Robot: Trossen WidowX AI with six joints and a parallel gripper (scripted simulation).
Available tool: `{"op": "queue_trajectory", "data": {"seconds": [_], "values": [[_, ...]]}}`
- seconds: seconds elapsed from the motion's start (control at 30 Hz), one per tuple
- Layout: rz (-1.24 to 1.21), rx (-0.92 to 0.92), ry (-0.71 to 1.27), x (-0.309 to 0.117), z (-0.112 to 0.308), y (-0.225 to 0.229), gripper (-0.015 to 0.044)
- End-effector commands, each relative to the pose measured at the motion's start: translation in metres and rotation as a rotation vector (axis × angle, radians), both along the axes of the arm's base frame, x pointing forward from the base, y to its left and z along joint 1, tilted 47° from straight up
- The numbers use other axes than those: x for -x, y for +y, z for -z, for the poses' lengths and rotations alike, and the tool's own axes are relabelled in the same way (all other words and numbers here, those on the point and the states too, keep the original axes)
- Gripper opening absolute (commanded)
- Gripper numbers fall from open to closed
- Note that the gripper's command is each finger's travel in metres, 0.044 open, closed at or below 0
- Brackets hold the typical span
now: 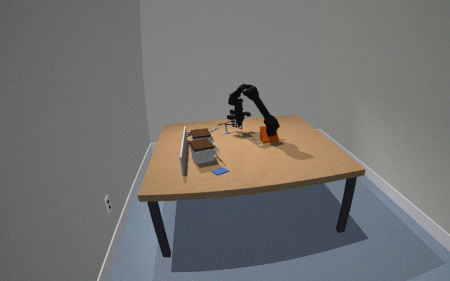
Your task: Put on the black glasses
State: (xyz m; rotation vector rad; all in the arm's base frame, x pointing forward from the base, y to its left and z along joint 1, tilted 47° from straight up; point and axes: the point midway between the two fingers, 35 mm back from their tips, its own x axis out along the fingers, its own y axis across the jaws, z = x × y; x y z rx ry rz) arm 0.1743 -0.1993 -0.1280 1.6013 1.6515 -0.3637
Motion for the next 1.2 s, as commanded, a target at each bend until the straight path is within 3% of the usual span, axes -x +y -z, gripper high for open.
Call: {"op": "queue_trajectory", "data": {"seconds": [0.0, 1.17], "values": [[-0.007, 0.008, -0.003, 0.0012, -0.0017, -0.0002, 0.0], [-0.007, 0.008, -0.003, 0.0002, 0.0011, -0.0033, 0.0]]}}
